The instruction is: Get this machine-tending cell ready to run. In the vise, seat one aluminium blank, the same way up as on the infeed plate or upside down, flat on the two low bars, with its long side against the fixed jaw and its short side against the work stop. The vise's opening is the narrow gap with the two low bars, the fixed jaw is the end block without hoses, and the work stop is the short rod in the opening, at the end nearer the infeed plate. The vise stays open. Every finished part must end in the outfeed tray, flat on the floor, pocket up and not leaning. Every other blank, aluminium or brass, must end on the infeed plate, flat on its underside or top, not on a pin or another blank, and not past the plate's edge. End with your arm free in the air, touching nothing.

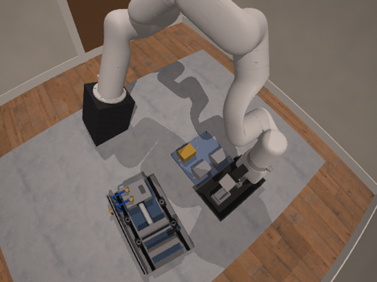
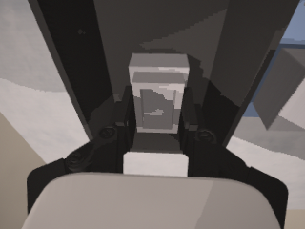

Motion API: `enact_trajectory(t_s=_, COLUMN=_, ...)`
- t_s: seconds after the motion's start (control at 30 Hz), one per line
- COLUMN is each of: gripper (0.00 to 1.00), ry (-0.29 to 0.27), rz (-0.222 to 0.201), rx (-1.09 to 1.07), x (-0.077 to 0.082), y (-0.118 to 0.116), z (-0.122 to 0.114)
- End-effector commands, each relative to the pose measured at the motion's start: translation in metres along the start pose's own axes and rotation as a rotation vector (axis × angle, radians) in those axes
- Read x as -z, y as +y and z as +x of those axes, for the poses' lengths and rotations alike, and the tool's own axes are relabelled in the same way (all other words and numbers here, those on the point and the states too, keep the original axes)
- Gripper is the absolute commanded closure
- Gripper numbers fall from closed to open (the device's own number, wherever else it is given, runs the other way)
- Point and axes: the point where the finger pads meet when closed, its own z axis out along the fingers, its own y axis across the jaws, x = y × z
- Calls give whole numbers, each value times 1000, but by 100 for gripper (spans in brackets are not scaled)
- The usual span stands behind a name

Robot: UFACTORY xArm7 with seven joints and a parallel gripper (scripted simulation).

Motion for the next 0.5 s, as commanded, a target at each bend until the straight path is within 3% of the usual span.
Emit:
enact_trajectory(t_s=0.0, gripper=100, ry=0, rz=5, rx=0, x=2, y=-2, z=0)
enact_trajectory(t_s=0.2, gripper=100, ry=0, rz=5, rx=0, x=2, y=-2, z=0)
enact_trajectory(t_s=0.23, gripper=31, ry=0, rz=5, rx=0, x=2, y=-2, z=0)
enact_trajectory(t_s=0.47, gripper=31, ry=0, rz=5, rx=0, x=2, y=-2, z=0)
